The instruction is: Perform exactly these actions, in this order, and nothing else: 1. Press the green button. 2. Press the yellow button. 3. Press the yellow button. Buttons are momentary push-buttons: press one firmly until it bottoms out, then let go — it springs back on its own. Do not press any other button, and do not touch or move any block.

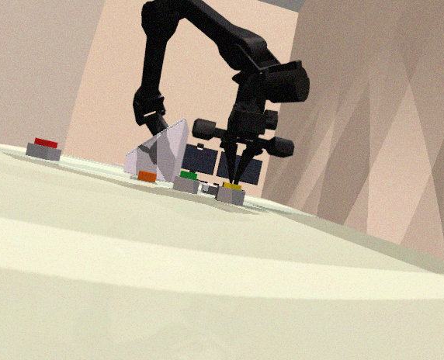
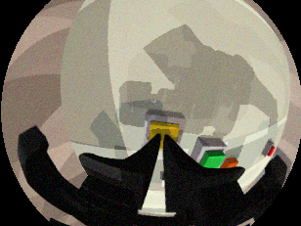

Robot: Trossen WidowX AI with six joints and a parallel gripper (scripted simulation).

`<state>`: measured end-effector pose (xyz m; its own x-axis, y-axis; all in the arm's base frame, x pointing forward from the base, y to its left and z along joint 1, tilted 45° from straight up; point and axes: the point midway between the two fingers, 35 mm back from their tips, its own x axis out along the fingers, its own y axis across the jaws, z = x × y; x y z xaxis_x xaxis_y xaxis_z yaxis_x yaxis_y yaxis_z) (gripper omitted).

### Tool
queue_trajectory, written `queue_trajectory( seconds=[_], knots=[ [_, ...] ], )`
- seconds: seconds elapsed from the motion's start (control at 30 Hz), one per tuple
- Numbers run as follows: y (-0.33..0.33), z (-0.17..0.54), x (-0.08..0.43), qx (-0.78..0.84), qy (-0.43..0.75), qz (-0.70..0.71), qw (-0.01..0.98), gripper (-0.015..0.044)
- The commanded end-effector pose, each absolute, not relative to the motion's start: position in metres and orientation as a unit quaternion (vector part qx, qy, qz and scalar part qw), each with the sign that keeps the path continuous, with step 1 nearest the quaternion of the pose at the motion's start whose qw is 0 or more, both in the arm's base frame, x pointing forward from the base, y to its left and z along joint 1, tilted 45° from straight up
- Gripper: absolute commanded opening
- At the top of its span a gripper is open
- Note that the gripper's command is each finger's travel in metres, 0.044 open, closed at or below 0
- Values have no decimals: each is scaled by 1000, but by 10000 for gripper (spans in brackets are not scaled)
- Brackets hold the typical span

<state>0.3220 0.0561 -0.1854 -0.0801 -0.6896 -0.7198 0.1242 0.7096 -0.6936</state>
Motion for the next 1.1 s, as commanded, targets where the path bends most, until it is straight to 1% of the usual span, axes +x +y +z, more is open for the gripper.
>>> queue_trajectory(
  seconds=[0.0,0.6,0.73,1.07],
  knots=[
    [54,-187,320,-216,665,-316,642,20],
    [54,-187,320,-216,665,-316,642,20],
    [77,-164,323,-216,665,-316,642,20],
    [71,-169,323,-216,665,-316,642,20]
  ],
)
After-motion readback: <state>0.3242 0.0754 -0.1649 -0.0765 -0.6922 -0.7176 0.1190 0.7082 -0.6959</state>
